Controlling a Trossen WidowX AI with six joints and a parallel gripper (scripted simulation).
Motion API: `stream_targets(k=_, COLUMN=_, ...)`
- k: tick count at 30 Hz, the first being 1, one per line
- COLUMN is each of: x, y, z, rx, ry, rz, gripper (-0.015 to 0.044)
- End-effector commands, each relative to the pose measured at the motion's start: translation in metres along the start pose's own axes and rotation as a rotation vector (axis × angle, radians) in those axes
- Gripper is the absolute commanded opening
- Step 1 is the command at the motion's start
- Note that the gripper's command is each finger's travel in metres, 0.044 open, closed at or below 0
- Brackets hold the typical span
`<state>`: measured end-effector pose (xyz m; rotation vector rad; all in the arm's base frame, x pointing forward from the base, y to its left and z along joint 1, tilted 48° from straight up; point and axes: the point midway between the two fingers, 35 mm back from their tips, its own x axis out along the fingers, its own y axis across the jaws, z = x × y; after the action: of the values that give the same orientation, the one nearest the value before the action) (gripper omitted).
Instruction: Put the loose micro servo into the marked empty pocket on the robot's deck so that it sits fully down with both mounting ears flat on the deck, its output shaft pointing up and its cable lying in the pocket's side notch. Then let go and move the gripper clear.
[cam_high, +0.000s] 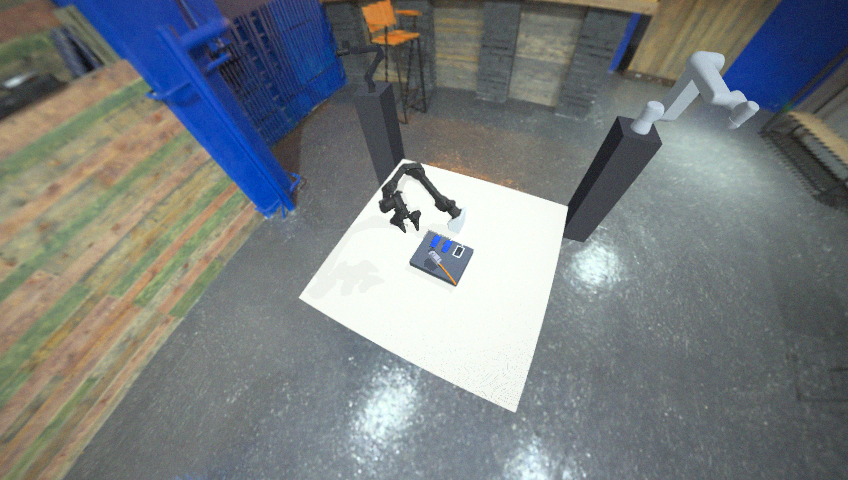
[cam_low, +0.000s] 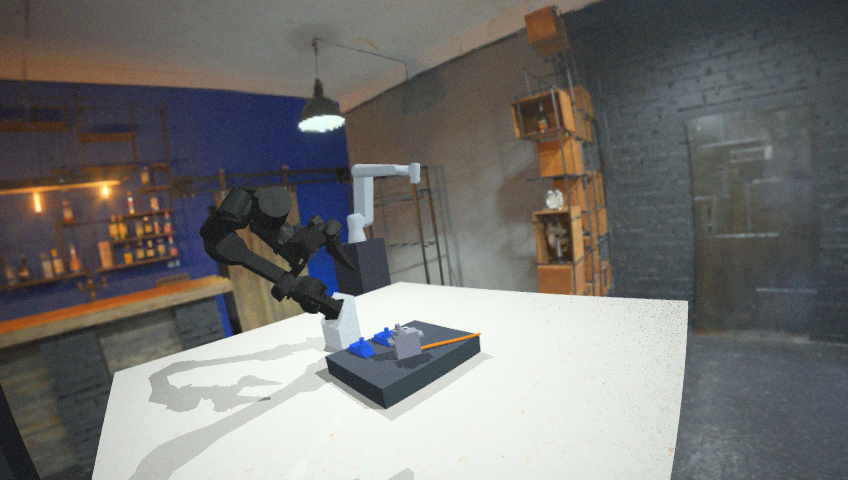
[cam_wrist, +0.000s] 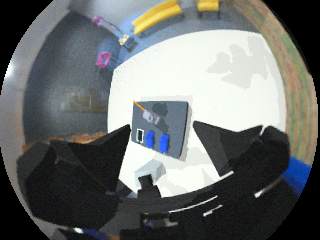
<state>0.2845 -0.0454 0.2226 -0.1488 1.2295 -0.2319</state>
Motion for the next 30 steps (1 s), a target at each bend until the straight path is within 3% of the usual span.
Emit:
stream_targets(k=1, x=0.011, y=0.004, z=0.000, rx=0.116, ry=0.042, rz=-0.026, gripper=0.0440)
stream_targets(k=16, x=0.055, y=0.024, z=0.000, rx=0.595, ry=0.144, rz=-0.178, gripper=0.0440)
stream_targets(k=30, x=0.093, y=0.040, z=-0.004, rx=1.032, ry=0.132, rz=-0.380, gripper=0.0440)
